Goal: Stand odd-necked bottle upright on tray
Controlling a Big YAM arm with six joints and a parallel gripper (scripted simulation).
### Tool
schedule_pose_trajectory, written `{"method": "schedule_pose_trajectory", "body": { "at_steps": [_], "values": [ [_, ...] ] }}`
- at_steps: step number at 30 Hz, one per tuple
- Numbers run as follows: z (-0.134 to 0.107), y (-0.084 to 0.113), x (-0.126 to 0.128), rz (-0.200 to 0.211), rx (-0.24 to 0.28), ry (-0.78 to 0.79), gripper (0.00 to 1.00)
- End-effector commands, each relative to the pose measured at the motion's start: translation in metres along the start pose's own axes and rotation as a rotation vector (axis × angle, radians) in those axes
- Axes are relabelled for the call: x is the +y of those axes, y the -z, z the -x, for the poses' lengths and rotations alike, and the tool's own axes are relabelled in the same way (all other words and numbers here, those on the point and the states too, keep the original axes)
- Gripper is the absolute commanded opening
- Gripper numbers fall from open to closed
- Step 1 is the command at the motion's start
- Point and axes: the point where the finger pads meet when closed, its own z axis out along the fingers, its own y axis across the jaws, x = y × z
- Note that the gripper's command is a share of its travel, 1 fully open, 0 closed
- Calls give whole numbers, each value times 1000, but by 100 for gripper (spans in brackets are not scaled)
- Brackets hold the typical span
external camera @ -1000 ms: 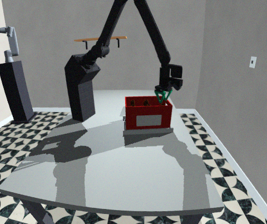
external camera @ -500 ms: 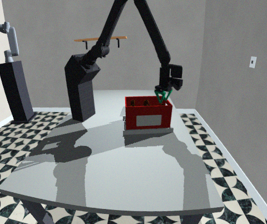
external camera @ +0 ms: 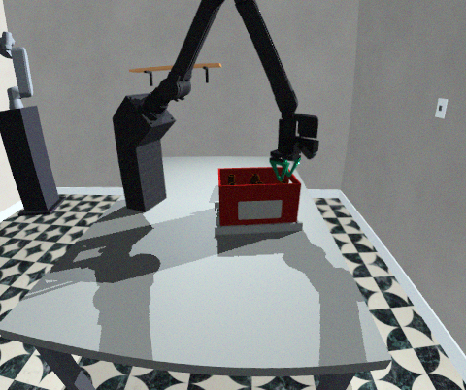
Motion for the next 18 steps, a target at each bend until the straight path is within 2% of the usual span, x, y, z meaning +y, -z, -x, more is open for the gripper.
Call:
{"method": "schedule_pose_trajectory", "body": {
  "at_steps": [1, 18],
  "values": [
    [15, -6, 2, 7, -24, 2, 61],
    [14, -24, 2, 8, -24, 3, 61]
  ]
}}
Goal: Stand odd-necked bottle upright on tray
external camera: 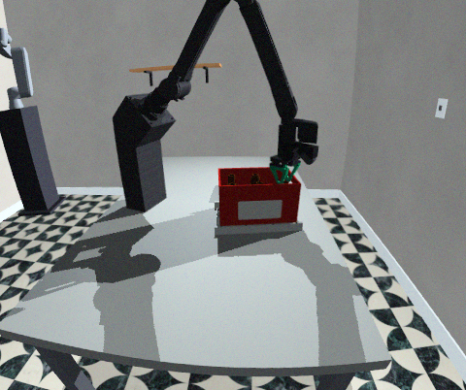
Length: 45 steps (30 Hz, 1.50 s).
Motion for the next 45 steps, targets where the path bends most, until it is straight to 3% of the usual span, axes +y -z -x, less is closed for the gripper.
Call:
{"method": "schedule_pose_trajectory", "body": {
  "at_steps": [1, 20, 45],
  "values": [
    [13, -7, 1, 6, -23, 2, 61],
    [11, -20, 0, 5, -19, 2, 61],
    [12, -19, 0, 6, -22, 2, 61]
  ]
}}
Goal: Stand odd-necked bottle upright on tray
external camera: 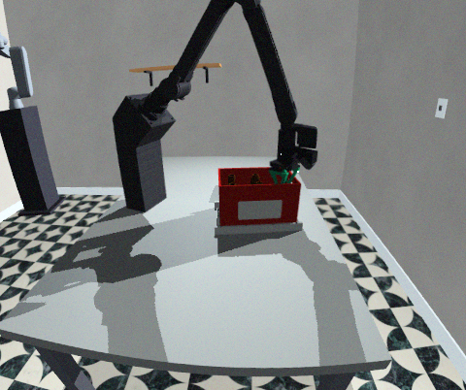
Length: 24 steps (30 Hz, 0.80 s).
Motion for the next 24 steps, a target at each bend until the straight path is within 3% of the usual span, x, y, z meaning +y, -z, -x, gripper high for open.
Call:
{"method": "schedule_pose_trajectory", "body": {
  "at_steps": [1, 18, 19, 24],
  "values": [
    [13, -3, 1, 7, -24, 2, 61],
    [13, -3, 1, 7, -24, 2, 61],
    [13, -3, 1, 7, -24, 2, 0],
    [12, -2, 0, 7, -24, 0, 0]
  ]
}}
